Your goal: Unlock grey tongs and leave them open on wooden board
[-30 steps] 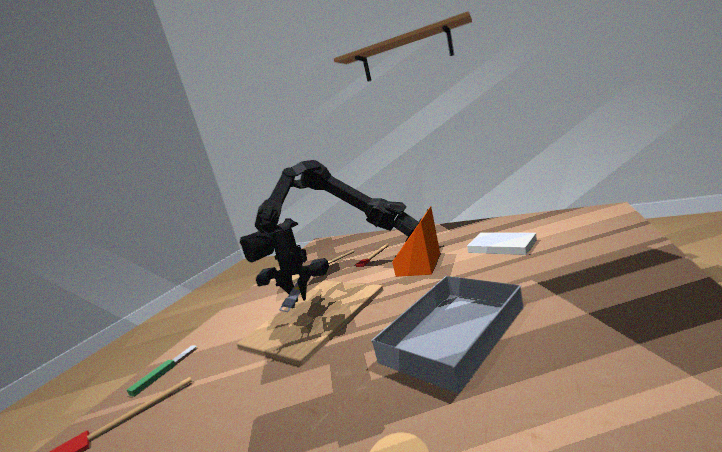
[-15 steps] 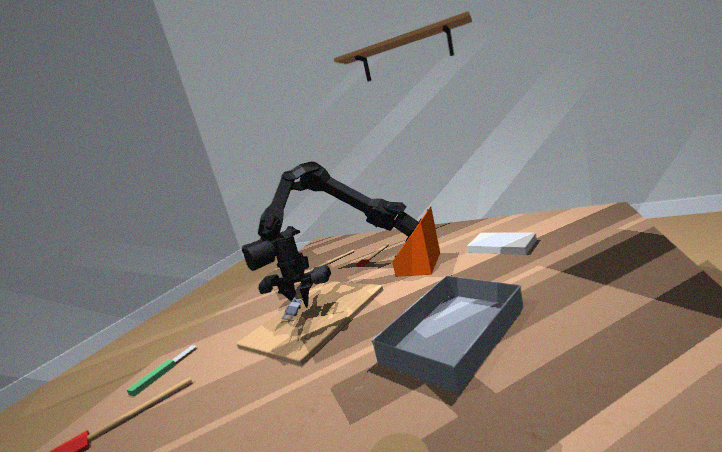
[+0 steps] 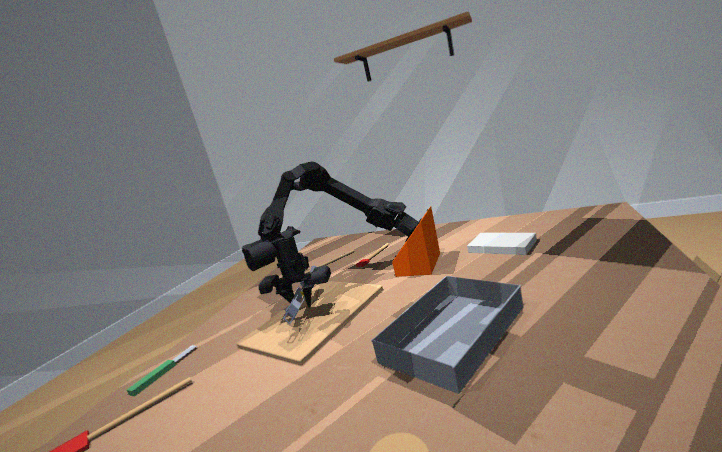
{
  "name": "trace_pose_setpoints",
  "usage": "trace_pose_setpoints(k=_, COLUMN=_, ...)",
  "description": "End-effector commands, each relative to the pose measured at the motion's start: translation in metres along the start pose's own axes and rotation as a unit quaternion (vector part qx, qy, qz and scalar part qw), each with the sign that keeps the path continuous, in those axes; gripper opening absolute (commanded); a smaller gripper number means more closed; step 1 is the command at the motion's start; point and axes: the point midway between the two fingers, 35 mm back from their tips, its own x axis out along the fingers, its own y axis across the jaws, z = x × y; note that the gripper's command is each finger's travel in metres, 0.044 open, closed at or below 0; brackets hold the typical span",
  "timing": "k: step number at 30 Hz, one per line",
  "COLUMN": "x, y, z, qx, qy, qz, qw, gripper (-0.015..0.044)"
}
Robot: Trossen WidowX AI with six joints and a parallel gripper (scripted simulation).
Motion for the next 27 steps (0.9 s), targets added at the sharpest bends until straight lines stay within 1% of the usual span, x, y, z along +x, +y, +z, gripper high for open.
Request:
trace_pose_setpoints(k=1, x=0.000, y=0.000, z=0.000, qx=0.000, qy=0.000, qz=0.000, qw=1.000, gripper=0.0244)
trace_pose_setpoints(k=8, x=0.000, y=0.000, z=0.000, qx=0.000, qy=0.000, qz=0.000, qw=1.000, gripper=0.0427)
trace_pose_setpoints(k=9, x=0.000, y=0.000, z=0.000, qx=0.000, qy=0.000, qz=0.000, qw=1.000, gripper=0.0440)
trace_pose_setpoints(k=14, x=-0.008, y=-0.017, z=0.009, qx=-0.001, qy=0.001, qz=-0.003, qw=1.000, gripper=0.0440)
trace_pose_setpoints(k=20, x=-0.028, y=-0.079, z=0.048, qx=-0.004, qy=0.000, qz=-0.008, qw=1.000, gripper=0.0440)
trace_pose_setpoints(k=24, x=-0.032, y=-0.119, z=0.080, qx=-0.007, qy=-0.001, qz=-0.007, qw=1.000, gripper=0.0440)
trace_pose_setpoints(k=27, x=-0.032, y=-0.126, z=0.086, qx=-0.007, qy=-0.001, qz=-0.007, qw=1.000, gripper=0.0440)
